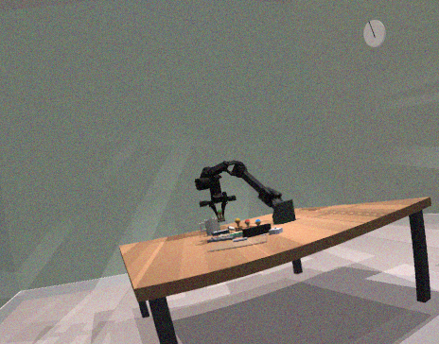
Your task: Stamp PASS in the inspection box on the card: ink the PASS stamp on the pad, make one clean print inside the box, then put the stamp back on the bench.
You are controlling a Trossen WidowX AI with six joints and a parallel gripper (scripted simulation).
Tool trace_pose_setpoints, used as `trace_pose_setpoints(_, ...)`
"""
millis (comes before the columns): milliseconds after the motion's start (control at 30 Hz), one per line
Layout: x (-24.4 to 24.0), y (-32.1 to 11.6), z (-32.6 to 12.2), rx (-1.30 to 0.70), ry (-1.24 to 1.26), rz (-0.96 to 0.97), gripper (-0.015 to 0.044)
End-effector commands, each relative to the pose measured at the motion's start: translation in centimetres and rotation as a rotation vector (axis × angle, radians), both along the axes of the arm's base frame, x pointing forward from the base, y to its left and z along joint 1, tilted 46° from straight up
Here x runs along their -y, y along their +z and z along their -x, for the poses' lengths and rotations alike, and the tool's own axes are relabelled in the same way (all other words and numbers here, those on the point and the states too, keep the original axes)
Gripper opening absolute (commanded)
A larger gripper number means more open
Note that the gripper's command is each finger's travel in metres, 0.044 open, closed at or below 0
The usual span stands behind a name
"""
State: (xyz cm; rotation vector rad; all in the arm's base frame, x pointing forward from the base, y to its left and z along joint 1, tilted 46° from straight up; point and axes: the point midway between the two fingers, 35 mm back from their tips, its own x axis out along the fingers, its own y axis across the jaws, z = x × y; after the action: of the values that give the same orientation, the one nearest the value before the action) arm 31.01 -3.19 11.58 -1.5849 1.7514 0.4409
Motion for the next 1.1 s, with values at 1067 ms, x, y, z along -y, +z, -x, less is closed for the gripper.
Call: trace_pose_setpoints(1067, 4.0, 1.7, -7.2, 0.002, 0.000, 0.007, 0.0000)
